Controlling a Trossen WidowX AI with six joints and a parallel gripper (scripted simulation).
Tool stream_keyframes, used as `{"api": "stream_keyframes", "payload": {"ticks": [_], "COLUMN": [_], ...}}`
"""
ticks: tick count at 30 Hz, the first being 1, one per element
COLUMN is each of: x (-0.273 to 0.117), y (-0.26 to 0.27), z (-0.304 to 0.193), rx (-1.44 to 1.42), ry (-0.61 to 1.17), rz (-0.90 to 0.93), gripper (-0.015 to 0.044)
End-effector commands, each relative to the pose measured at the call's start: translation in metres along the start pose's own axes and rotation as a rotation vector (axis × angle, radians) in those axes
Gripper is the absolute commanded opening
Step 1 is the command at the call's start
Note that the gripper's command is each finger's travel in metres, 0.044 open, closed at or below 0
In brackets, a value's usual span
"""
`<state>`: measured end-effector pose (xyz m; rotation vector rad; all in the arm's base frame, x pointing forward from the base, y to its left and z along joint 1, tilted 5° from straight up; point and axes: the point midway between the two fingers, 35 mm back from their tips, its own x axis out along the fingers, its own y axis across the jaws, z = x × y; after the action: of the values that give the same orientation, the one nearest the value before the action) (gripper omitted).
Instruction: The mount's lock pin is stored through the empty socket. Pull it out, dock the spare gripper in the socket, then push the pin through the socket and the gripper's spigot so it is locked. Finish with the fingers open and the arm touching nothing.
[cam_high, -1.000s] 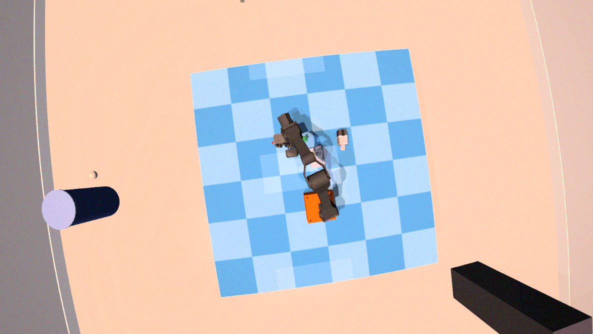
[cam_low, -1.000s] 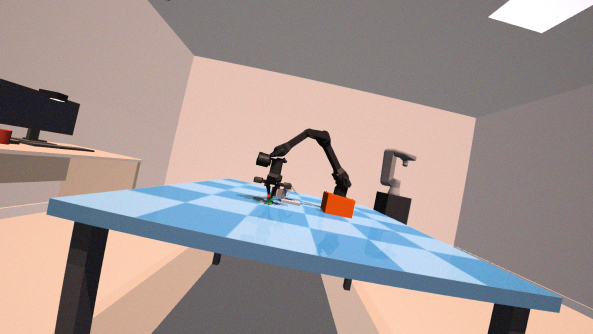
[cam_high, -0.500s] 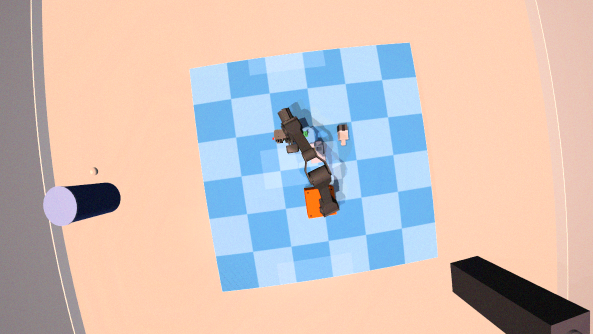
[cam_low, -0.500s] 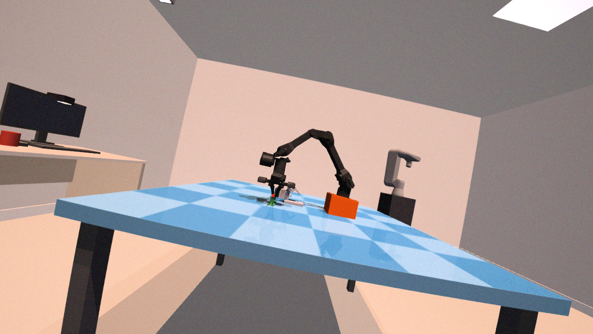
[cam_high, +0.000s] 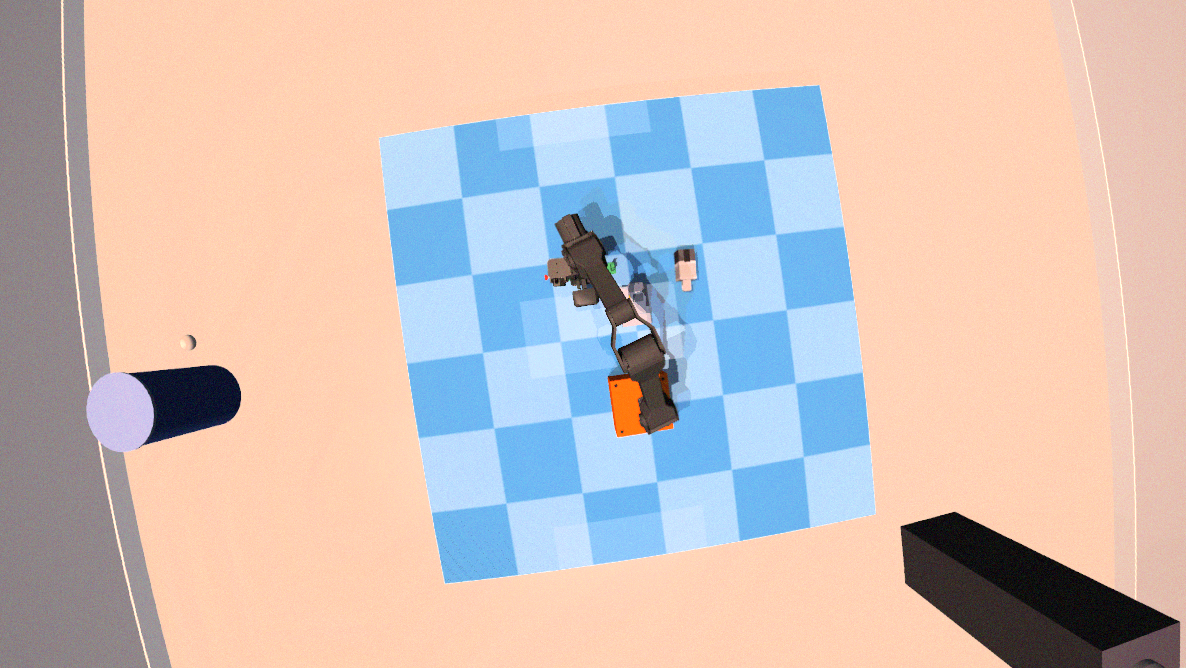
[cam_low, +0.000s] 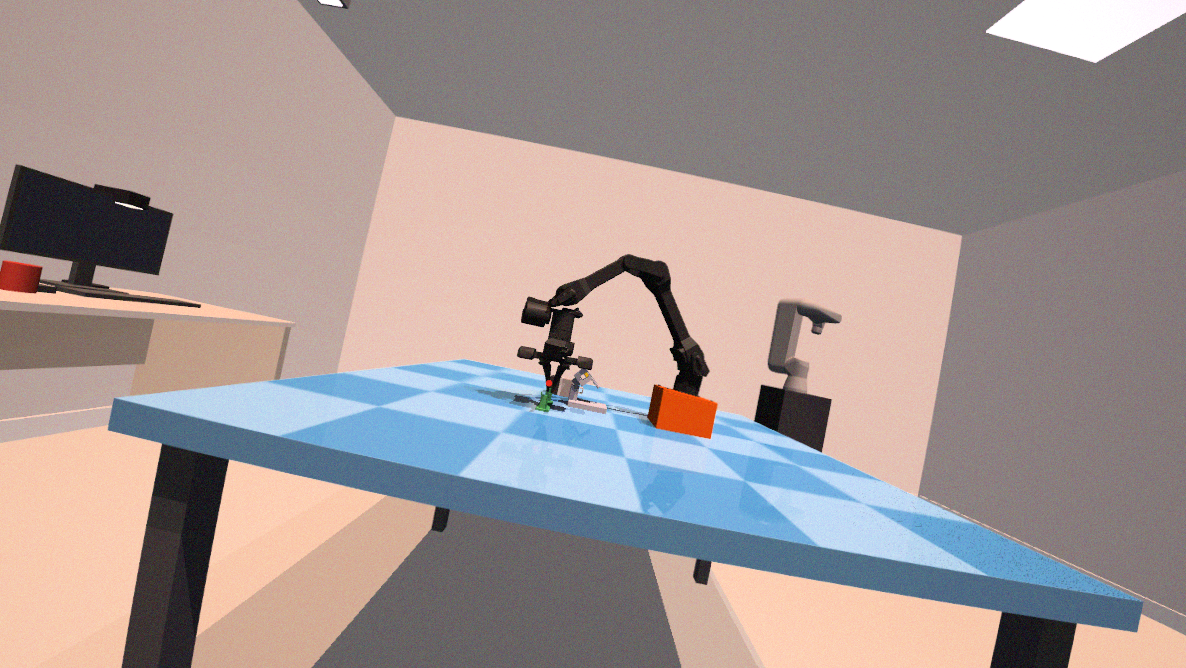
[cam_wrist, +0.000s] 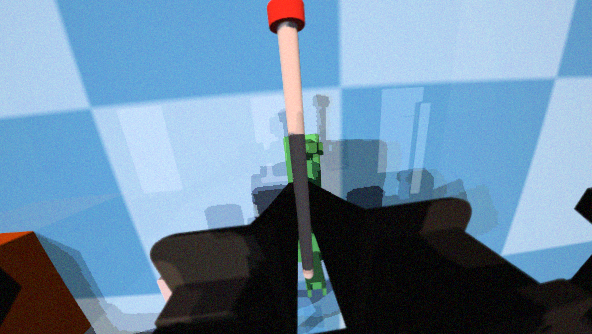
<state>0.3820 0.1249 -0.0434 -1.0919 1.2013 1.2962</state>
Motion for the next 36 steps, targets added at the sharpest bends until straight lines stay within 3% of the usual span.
{"api": "stream_keyframes", "payload": {"ticks": [1,23,36], "x": [0.001,-0.023,-0.007], "y": [0.0,-0.006,-0.007], "z": [0.0,-0.055,-0.058], "rx": [0.0,0.005,0.004], "ry": [0.0,0.005,0.001], "rz": [0.001,0.001,0.004], "gripper": [0.0,0.0,0.0]}}
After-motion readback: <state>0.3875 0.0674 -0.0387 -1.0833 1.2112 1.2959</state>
